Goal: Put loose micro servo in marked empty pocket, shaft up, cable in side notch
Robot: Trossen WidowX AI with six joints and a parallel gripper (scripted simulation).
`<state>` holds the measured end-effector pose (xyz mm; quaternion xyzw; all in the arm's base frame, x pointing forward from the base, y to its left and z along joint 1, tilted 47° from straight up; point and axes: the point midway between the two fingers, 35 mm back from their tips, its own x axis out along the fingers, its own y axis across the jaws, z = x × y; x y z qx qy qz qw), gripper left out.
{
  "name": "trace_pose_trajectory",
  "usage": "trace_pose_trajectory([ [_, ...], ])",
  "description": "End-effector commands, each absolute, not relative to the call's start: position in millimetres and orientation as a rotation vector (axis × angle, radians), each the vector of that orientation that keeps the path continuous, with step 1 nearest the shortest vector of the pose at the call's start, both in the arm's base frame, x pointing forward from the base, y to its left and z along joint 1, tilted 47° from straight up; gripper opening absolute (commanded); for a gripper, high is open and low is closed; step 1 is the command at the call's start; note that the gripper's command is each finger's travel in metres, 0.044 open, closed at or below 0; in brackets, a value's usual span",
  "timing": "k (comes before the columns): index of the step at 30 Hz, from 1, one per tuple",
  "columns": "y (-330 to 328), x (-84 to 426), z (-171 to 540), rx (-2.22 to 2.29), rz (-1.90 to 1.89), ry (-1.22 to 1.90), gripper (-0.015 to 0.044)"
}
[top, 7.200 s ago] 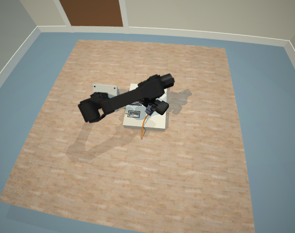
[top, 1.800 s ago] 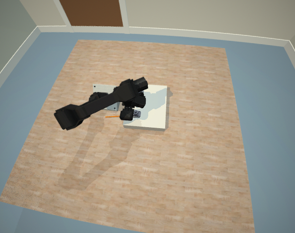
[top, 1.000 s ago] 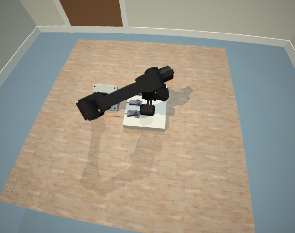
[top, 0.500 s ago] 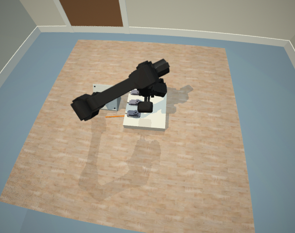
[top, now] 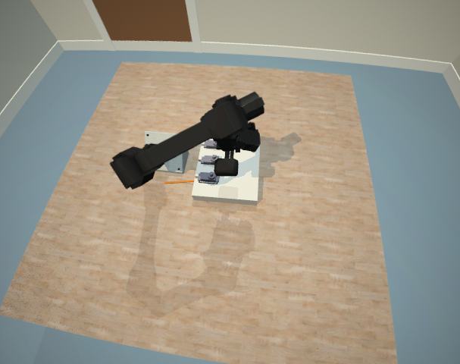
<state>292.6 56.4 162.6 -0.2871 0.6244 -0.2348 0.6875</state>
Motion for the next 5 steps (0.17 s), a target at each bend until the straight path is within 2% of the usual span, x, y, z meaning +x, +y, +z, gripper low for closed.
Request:
trace_pose_trajectory([
  [1, 56.2, 291.6, 163.1, -0.643, -0.522, 1.403, 0.0440],
  [5, 56.2, 291.6, 163.1, -0.643, -0.522, 1.403, 0.0440],
])
